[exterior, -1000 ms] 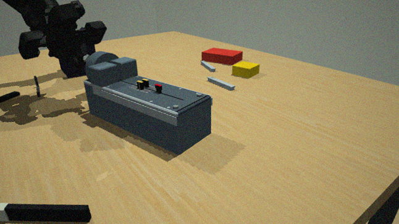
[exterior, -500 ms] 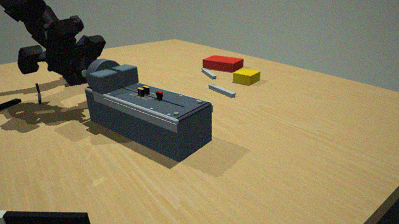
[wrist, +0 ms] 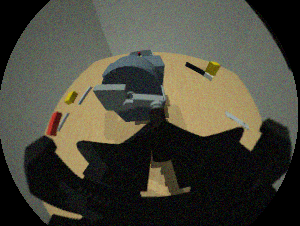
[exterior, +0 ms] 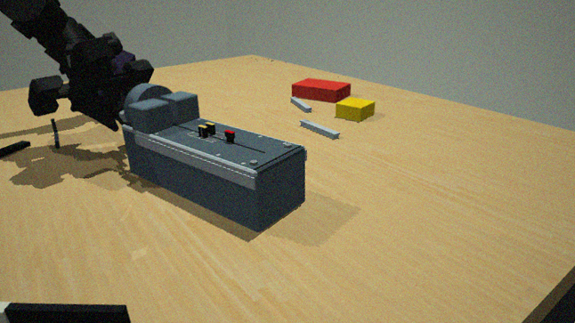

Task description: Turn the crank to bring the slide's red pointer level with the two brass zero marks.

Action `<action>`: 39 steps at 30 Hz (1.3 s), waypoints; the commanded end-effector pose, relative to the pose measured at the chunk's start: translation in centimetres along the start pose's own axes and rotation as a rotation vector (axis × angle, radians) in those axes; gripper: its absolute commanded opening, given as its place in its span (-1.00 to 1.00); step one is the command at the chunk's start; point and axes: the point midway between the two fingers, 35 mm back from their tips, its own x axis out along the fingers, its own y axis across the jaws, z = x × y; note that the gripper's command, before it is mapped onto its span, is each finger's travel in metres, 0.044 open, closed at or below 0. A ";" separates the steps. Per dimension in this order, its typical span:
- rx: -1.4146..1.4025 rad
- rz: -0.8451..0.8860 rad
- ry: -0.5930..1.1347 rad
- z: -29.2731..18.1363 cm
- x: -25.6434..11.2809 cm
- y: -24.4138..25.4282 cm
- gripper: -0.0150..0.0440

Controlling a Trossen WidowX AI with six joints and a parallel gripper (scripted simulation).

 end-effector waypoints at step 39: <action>0.001 0.002 0.013 -1.6 1.6 2.1 -0.49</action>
